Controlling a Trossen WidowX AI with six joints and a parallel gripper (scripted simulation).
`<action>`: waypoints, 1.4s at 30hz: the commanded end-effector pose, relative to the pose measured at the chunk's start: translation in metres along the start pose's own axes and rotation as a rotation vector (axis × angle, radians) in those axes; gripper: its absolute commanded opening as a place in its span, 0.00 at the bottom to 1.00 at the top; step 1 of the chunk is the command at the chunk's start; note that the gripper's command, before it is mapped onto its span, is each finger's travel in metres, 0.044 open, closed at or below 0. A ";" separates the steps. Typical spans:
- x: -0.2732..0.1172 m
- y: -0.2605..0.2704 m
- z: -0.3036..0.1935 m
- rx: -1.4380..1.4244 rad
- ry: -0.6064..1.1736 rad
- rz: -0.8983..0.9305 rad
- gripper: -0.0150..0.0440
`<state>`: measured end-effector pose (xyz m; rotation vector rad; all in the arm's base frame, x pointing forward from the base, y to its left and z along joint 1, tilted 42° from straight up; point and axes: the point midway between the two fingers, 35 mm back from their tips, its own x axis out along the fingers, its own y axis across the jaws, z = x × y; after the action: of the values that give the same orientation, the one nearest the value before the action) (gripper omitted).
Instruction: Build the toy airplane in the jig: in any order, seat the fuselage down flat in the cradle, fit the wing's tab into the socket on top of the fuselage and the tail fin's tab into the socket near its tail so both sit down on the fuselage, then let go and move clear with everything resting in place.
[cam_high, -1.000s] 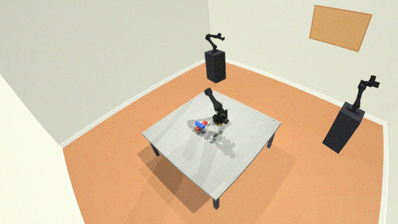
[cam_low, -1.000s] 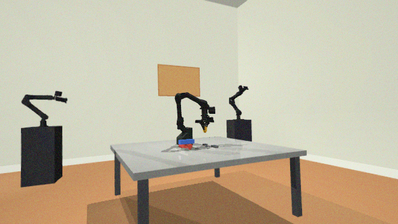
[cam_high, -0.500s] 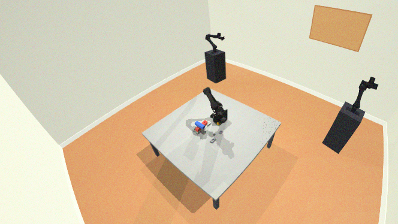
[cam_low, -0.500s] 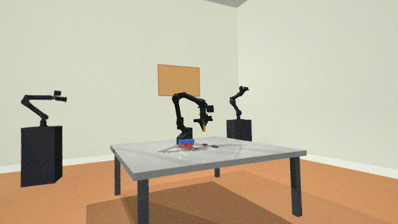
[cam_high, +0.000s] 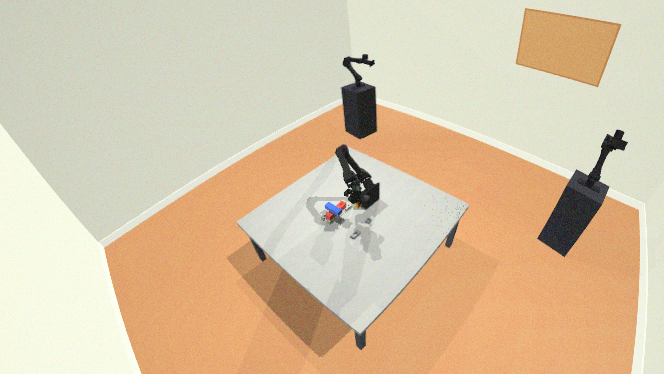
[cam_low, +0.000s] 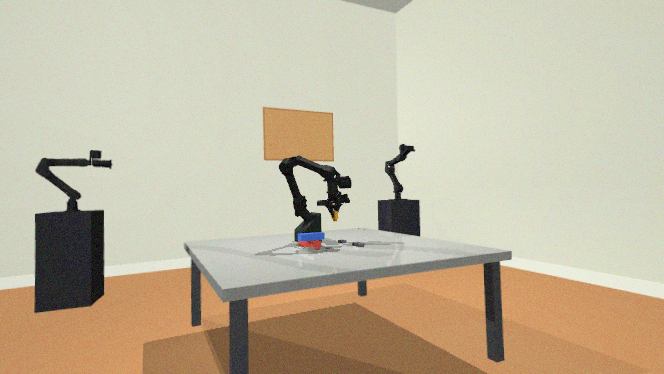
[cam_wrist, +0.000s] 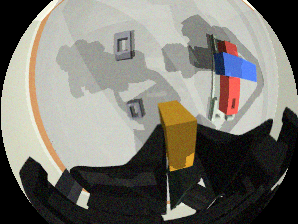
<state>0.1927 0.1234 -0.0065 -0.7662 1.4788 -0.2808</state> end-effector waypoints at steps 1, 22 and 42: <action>0.001 -0.014 0.003 0.000 -0.010 0.003 0.25; 0.012 -0.082 0.005 0.023 -0.021 0.003 0.25; 0.026 -0.143 -0.012 0.052 -0.016 -0.029 0.25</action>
<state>0.2246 0.0082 0.0563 -0.7400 1.4483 -0.3245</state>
